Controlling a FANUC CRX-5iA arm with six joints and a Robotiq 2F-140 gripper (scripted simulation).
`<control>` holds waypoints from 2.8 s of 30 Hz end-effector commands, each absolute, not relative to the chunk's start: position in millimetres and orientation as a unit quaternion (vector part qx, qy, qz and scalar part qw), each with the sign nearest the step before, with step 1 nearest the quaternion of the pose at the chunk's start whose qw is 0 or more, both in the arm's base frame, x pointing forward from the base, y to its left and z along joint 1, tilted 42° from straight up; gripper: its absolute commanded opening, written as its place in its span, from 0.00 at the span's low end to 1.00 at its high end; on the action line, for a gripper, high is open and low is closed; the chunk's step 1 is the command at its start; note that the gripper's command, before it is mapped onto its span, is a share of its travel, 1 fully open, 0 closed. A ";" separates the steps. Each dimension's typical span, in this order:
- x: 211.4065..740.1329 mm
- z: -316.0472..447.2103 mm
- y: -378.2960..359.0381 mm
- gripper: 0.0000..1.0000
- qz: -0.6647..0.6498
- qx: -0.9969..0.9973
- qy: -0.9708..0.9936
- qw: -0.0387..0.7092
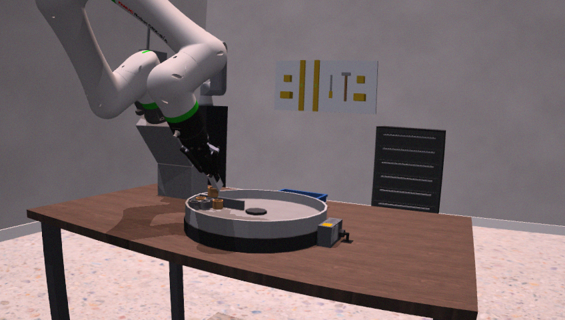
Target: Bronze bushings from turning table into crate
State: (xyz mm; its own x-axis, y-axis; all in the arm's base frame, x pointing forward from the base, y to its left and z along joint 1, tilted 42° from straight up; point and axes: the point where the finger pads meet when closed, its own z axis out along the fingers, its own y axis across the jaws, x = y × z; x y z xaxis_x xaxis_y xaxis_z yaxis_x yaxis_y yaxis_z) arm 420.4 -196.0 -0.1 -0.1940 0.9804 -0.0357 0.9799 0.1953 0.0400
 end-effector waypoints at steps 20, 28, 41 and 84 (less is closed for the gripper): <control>417.4 14.2 -183.5 0.00 0.004 0.634 0.773 0.027; 417.4 14.2 -183.5 0.00 0.004 0.634 0.773 0.027; 417.4 14.2 -183.5 0.00 0.004 0.634 0.773 0.027; 458.2 -164.1 30.5 0.00 0.004 0.634 0.773 0.027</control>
